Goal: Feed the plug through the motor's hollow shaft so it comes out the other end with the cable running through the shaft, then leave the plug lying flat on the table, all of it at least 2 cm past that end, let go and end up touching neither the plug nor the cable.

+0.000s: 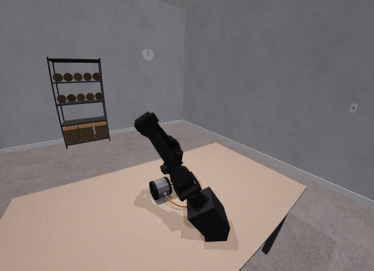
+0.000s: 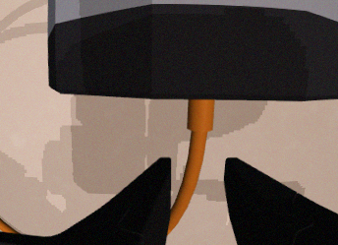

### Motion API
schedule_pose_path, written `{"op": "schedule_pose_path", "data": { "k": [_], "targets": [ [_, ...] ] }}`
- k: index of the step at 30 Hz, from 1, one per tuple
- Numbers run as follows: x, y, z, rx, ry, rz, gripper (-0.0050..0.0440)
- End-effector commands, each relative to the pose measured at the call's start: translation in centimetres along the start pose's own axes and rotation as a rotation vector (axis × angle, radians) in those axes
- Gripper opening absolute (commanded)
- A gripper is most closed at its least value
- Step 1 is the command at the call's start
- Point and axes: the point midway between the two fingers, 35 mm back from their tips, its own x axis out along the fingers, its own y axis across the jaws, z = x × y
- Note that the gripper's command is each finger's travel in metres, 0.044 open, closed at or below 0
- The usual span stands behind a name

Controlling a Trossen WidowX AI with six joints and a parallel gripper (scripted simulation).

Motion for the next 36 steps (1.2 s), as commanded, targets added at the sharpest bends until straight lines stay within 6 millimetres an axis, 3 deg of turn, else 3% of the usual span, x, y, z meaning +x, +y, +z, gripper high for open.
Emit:
{"op": "schedule_pose_path", "data": {
  "k": [1, 10, 25, 36],
  "targets": [
    [0.23, 0.04, 0.46, 0.001, -0.001, -0.004, 0.01],
    [0.87, 0.04, 0.74, 0.001, -0.001, -0.004, 0.01],
    [0.7, -0.08, 0.6, -0.004, 0.0, -0.004, 0.0],
    [0.84, -0.07, 1.25, -0.001, 0.0, -0.004, 0.0]
  ]
}}
